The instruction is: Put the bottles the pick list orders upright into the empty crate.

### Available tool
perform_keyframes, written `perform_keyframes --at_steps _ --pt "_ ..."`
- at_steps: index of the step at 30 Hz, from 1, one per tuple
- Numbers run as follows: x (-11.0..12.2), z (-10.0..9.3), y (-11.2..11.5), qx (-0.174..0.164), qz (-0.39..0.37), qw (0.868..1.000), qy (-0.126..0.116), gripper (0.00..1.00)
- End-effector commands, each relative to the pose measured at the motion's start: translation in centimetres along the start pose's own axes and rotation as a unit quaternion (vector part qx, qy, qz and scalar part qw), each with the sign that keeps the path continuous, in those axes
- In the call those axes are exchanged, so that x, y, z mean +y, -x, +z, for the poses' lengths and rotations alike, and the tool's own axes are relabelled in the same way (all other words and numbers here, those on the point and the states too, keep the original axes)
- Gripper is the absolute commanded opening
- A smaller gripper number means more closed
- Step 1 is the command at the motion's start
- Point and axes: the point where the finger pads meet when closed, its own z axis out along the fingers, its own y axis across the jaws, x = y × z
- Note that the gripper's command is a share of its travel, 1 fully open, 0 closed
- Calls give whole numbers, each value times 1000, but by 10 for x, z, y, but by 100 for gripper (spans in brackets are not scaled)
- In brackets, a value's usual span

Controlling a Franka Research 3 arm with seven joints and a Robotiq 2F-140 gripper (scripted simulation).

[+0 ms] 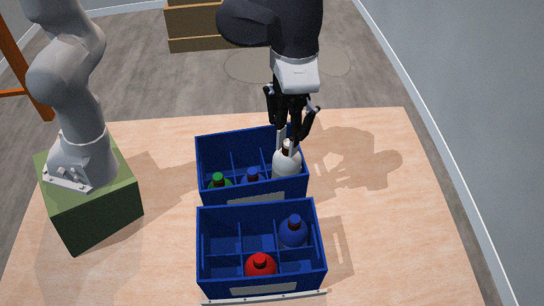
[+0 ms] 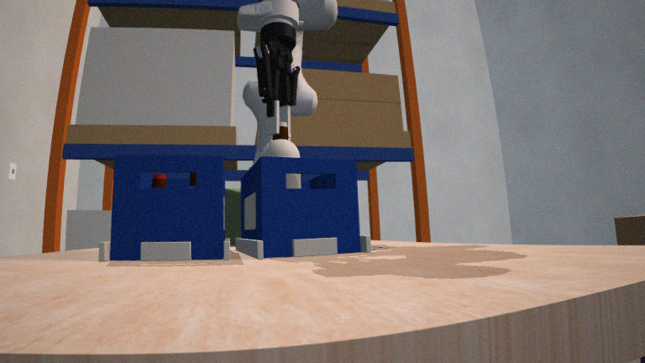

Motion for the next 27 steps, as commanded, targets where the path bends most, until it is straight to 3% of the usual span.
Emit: perform_keyframes --at_steps 1,27 --pt "-3 0 4 -6 -3 1000 -6 0" --pt "-4 22 5 -6 -3 1000 -6 0"
